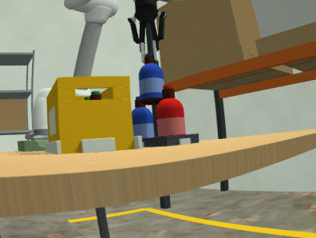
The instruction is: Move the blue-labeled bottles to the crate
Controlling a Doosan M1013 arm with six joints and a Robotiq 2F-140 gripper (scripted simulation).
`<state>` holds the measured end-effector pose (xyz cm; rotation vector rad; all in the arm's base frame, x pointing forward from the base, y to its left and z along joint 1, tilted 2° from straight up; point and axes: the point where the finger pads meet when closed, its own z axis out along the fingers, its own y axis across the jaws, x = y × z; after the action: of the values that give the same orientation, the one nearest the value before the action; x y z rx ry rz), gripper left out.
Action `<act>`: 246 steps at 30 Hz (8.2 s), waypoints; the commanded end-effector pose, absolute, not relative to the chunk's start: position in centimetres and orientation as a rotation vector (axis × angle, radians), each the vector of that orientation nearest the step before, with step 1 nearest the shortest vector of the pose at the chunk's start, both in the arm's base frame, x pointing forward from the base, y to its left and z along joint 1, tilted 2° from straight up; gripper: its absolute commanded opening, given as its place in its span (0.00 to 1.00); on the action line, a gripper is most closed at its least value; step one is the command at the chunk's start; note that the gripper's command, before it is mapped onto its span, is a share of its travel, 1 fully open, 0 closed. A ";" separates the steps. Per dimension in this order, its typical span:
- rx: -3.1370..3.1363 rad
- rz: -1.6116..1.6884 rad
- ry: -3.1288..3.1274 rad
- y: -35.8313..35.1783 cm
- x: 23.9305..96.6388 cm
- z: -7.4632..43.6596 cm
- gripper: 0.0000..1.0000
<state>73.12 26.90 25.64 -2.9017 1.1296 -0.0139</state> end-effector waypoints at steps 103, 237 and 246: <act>-2.902 -0.014 1.130 26.8 73.0 29.7 0.00; -2.902 -0.014 1.130 25.3 73.5 31.9 0.00; -2.902 -0.014 1.130 24.4 73.8 31.8 0.00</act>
<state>73.68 24.73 31.83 -2.9017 1.1297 -0.0139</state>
